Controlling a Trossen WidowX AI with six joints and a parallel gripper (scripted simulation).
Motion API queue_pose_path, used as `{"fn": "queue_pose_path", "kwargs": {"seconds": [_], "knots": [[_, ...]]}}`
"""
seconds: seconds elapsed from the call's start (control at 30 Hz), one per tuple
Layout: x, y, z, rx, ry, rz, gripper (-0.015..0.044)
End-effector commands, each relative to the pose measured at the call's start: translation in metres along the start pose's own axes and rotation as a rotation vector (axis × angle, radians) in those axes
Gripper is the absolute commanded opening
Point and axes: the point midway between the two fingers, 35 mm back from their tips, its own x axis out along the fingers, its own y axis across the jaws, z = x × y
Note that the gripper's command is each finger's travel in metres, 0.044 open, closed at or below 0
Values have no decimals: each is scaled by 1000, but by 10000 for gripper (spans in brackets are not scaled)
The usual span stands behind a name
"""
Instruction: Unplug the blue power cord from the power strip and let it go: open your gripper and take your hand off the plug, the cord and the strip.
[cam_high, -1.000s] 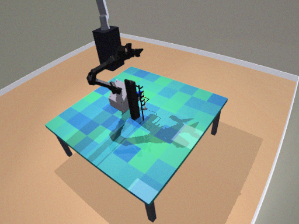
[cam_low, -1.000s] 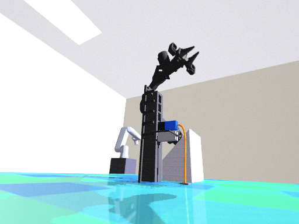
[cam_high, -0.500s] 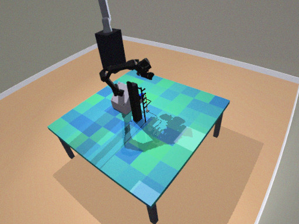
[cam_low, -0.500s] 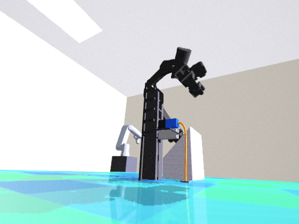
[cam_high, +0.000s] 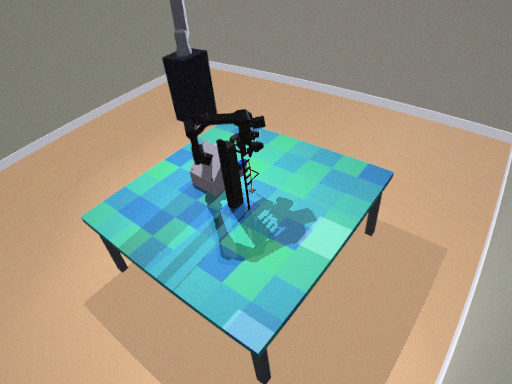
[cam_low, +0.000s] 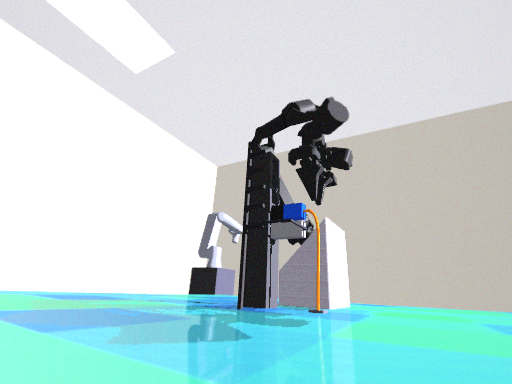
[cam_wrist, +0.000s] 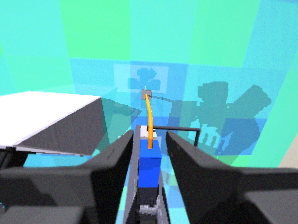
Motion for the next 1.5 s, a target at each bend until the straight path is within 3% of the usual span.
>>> {"fn": "queue_pose_path", "kwargs": {"seconds": [0.0,0.83,1.47], "knots": [[0,-2,-2,4,12,-3,160],[-1,-3,-41,3,14,-2,160],[11,-3,-42,3,14,-2,160]]}}
